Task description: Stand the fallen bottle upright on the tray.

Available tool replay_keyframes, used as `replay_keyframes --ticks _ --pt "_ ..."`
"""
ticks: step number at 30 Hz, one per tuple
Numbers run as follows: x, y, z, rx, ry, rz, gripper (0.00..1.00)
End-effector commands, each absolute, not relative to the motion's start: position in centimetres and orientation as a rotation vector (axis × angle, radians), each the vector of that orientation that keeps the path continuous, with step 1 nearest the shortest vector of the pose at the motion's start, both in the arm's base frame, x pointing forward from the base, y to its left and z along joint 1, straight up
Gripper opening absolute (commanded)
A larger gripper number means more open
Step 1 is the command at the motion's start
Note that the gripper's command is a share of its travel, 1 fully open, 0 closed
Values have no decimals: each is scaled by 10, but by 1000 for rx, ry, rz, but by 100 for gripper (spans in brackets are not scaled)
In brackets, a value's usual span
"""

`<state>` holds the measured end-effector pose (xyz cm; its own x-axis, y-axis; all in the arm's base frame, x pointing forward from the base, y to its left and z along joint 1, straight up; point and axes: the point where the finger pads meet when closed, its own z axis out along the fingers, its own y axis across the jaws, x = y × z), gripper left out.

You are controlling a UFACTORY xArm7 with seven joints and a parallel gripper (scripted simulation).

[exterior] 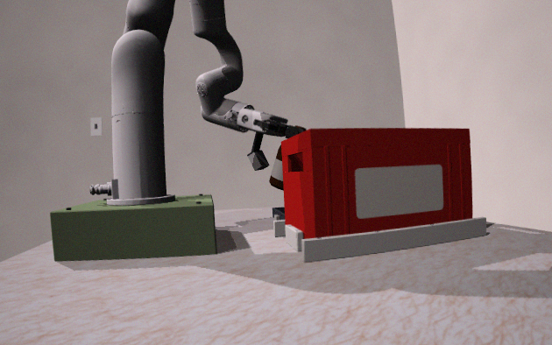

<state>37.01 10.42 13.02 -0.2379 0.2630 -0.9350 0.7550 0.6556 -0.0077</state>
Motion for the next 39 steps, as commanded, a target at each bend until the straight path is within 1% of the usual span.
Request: replay_keyframes --ticks 1,39 --pt "371 105 131 812 1788 -573 0" --pt "376 104 132 811 1785 -573 0"
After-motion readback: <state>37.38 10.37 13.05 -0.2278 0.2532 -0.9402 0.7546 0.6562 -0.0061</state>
